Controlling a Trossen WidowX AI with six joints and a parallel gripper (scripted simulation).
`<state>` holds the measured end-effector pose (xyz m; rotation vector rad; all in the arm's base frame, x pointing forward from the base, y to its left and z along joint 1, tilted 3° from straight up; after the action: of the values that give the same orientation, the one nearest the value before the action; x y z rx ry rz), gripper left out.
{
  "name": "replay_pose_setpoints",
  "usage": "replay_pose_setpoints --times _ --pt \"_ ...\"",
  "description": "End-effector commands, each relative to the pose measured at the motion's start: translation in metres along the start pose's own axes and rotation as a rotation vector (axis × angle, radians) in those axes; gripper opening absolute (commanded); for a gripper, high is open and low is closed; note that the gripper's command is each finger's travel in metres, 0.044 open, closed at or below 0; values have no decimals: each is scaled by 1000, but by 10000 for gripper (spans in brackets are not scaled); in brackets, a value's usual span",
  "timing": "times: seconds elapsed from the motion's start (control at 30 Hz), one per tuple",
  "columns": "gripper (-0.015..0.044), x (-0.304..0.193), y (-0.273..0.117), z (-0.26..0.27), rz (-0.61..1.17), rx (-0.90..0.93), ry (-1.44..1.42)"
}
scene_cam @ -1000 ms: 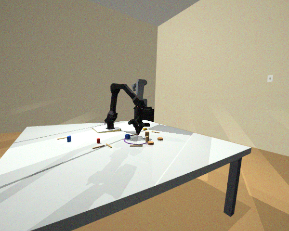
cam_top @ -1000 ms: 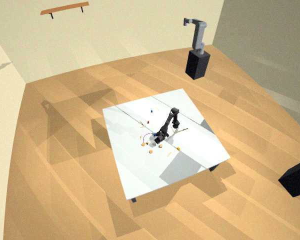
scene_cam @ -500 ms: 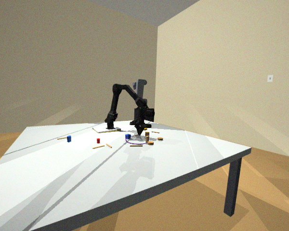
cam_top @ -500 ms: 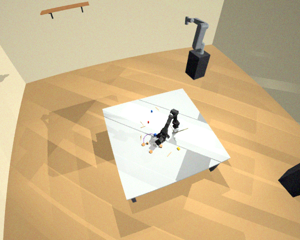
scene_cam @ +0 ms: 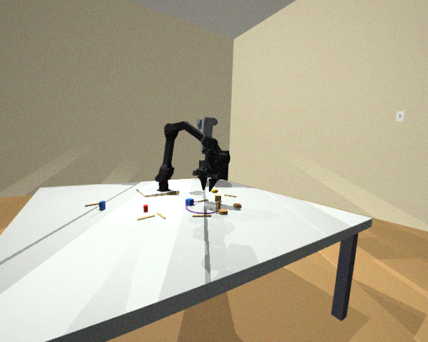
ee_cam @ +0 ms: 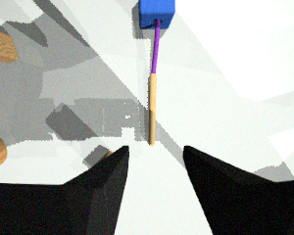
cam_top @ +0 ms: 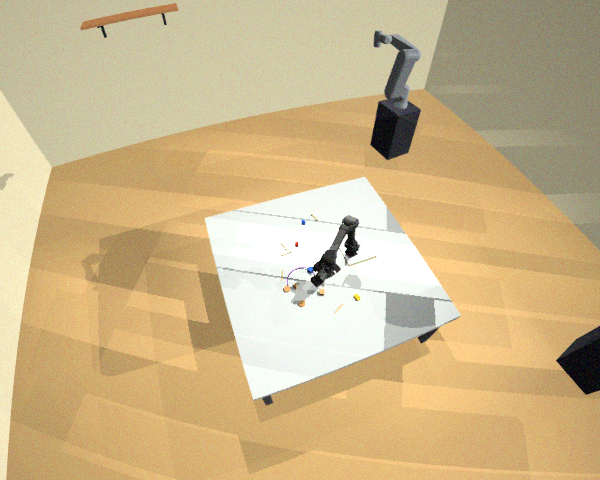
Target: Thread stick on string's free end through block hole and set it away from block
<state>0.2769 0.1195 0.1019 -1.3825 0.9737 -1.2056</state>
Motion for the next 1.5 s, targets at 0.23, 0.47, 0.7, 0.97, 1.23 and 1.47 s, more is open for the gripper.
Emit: replay_pose_setpoints --times 0.23,0.47,0.7,0.97,1.23,1.47 --pt "315 3 -27 3 11 37 6" --pt "440 6 -51 2 11 34 5" --pt "440 5 -49 3 12 40 3" --pt "440 5 -49 3 12 40 3" --pt "440 5 -49 3 12 40 3" --pt "440 5 -49 3 12 40 3"
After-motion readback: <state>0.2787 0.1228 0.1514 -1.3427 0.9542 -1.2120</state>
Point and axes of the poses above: the point midway between the two fingers, 35 mm back from their tips, its own y axis out along the fingers, its own z axis across the jaws, x = y × z, the point moved 3 cm from there along -y, back along the fingers, and after that the axes turned 1 degree about -y, right-handed, at the moved point
